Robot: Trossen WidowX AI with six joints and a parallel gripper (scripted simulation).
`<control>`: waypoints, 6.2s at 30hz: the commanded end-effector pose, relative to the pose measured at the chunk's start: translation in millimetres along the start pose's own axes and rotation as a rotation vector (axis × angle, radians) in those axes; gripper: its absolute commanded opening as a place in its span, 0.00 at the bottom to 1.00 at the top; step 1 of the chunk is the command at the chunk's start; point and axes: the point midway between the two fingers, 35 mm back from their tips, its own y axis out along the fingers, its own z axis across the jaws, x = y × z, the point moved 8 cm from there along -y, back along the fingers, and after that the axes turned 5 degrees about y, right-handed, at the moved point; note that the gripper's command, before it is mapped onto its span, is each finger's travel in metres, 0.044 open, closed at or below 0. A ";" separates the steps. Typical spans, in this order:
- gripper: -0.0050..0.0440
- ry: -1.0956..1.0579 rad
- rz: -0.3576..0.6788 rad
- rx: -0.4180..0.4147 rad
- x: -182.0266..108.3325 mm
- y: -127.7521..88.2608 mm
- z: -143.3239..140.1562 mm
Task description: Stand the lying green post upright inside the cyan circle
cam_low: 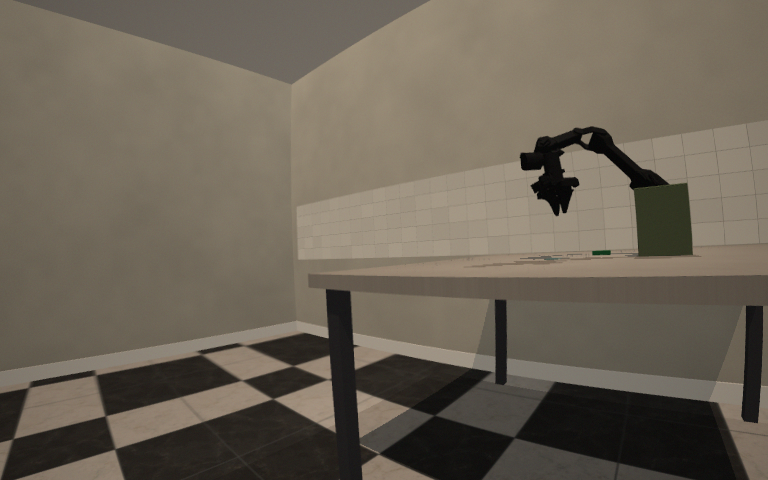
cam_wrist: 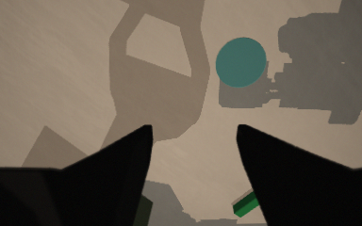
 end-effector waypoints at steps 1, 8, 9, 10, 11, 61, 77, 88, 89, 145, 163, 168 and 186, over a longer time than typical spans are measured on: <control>0.58 0.096 -0.059 0.016 -27.3 0.9 -41.7; 0.58 0.211 -0.082 0.019 -60.6 12.7 -74.4; 0.58 0.234 -0.086 0.019 -67.7 15.3 -79.9; 0.58 0.258 -0.089 0.018 -74.9 18.0 -85.2; 0.58 0.282 -0.092 0.016 -82.2 20.7 -90.1; 0.58 0.646 -0.080 -0.042 -190.4 135.5 -126.3; 0.48 0.657 -0.087 -0.053 -190.1 142.5 -130.0; 0.27 0.657 -0.087 -0.053 -190.1 142.5 -130.0; 0.26 0.657 -0.087 -0.053 -190.1 142.5 -130.0; 0.15 0.669 -0.101 -0.051 -195.7 23.4 -124.1; 0.15 0.513 -0.090 -0.044 -171.0 13.6 -123.3; 0.15 0.441 -0.090 -0.044 -157.9 10.4 -122.9; 0.15 0.211 -0.088 -0.049 -114.4 1.3 -115.8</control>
